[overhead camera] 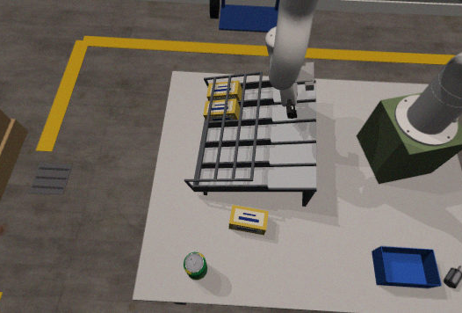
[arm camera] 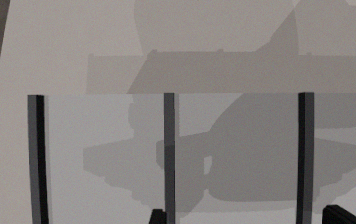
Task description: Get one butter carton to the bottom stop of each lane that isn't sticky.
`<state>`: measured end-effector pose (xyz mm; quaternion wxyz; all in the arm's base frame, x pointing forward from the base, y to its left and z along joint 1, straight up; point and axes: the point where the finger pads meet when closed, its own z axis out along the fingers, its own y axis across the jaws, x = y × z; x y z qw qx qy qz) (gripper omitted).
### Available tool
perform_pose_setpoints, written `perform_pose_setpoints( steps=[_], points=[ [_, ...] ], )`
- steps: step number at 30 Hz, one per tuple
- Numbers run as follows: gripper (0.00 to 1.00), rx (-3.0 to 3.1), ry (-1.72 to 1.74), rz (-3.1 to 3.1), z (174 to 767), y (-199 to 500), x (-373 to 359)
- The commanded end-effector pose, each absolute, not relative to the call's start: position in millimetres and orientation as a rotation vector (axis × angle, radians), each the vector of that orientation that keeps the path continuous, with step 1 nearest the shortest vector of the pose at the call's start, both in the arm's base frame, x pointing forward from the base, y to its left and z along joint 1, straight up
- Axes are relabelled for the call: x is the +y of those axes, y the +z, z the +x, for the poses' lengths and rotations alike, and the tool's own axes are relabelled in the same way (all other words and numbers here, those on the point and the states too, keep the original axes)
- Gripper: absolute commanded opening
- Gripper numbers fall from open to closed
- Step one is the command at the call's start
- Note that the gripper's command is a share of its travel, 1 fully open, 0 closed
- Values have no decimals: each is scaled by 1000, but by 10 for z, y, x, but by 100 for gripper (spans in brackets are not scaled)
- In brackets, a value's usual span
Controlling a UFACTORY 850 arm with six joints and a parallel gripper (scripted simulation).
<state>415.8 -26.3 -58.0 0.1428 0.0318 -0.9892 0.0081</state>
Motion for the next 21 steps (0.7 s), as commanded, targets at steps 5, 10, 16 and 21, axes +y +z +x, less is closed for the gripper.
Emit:
perform_pose_setpoints(
  steps=[5,10,16,21],
  points=[
    [100,-2855,23,92,4166,-575,-263],
    [100,-2855,23,92,4166,-575,-263],
    [100,-2855,23,92,4250,-315,-262],
    [100,-2855,23,92,4250,-315,-262]
  ],
)
